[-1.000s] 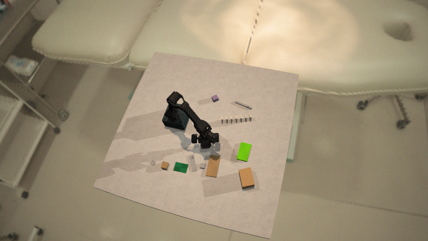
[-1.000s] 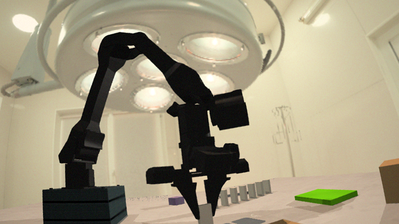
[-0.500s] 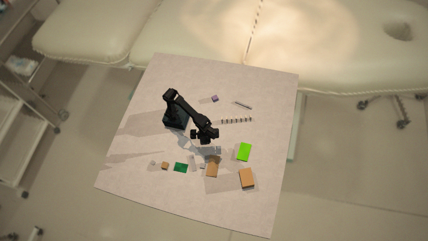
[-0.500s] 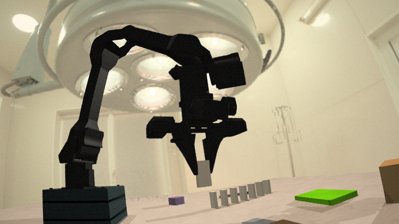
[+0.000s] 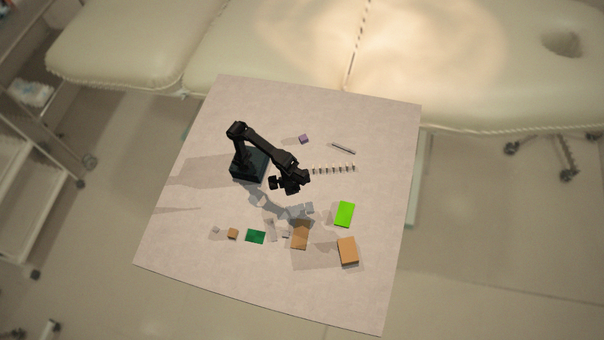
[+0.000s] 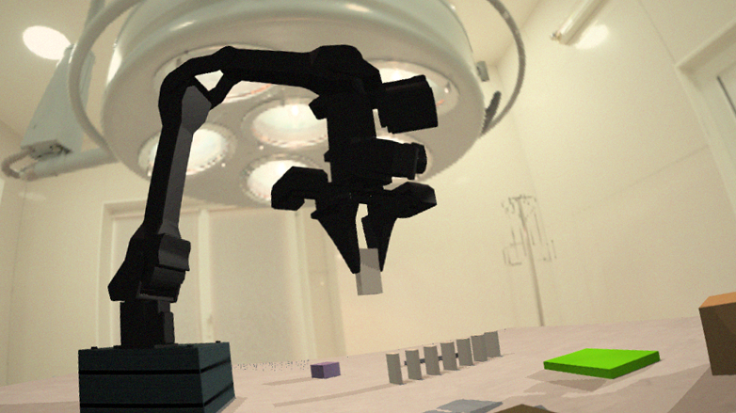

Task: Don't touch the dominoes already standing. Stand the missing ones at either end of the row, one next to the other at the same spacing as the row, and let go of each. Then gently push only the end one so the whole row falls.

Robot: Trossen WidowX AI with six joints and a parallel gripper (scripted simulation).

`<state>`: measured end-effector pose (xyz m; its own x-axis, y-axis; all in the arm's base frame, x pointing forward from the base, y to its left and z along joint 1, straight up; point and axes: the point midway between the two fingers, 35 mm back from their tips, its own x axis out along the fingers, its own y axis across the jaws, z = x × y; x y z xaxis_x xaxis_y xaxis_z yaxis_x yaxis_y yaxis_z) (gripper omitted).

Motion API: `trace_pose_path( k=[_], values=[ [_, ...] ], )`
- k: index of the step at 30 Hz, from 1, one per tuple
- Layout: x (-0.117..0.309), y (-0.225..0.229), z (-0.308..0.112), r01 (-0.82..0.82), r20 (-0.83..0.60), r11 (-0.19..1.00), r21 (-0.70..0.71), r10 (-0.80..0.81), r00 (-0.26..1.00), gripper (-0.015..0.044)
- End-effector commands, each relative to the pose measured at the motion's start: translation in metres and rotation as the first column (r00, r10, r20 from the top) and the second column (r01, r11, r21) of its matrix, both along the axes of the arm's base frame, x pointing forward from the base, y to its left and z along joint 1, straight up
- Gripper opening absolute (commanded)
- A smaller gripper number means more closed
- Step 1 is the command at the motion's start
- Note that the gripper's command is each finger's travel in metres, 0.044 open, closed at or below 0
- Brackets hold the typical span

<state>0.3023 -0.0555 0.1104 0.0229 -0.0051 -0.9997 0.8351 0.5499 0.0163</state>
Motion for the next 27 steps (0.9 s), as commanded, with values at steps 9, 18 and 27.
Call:
trace_pose_path(
  k=[9,18,27],
  values=[
    [-0.001,0.158,0.005,-0.944,0.002,0.33,-0.019,0.944,0.33,0.0107],
    [-0.007,0.177,0.005,-0.986,-0.004,0.164,-0.02,0.986,0.165,0.0107],
    [-0.006,0.177,0.001,-0.986,-0.004,0.164,-0.02,0.986,0.165,0.0107]
  ],
)
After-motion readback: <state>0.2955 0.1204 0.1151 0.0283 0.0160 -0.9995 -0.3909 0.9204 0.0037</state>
